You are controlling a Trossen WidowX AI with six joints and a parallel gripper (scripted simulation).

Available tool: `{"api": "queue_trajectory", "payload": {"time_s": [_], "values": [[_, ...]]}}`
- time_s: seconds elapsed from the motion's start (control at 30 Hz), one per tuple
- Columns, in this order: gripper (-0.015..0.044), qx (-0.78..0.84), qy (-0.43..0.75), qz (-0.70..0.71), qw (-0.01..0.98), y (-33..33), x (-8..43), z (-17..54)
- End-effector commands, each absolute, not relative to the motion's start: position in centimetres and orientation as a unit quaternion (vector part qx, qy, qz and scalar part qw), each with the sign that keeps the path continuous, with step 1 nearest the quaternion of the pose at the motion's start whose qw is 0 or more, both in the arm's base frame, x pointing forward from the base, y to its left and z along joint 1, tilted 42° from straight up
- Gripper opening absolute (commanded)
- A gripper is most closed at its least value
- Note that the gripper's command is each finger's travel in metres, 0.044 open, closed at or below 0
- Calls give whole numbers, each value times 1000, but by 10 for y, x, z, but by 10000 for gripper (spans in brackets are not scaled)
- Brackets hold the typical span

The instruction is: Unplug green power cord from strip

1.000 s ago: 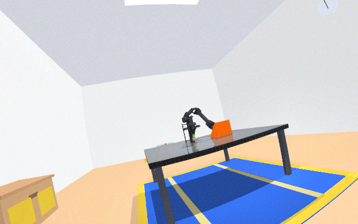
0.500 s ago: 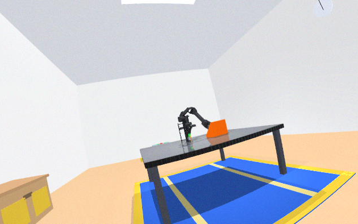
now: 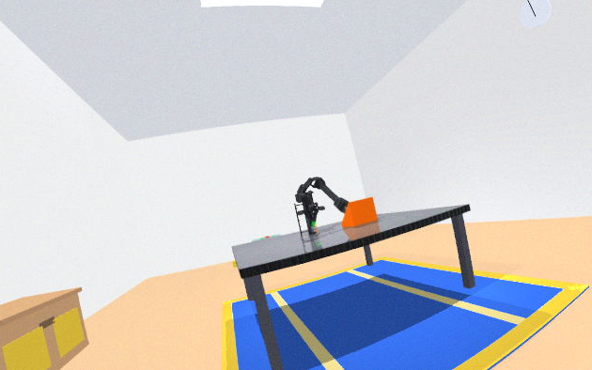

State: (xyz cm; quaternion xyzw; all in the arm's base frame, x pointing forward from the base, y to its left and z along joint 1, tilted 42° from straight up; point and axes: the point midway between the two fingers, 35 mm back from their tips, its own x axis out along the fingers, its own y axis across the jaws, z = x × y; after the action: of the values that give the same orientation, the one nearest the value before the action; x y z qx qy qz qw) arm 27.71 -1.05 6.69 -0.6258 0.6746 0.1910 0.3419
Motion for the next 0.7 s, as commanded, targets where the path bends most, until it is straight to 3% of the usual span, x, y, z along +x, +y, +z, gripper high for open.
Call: {"api": "queue_trajectory", "payload": {"time_s": [0.0,0.1,0.67], "values": [[0,-623,659,220,359,19,284,51],[0,-623,659,220,359,23,285,48],[440,-624,659,220,358,28,286,45]]}}
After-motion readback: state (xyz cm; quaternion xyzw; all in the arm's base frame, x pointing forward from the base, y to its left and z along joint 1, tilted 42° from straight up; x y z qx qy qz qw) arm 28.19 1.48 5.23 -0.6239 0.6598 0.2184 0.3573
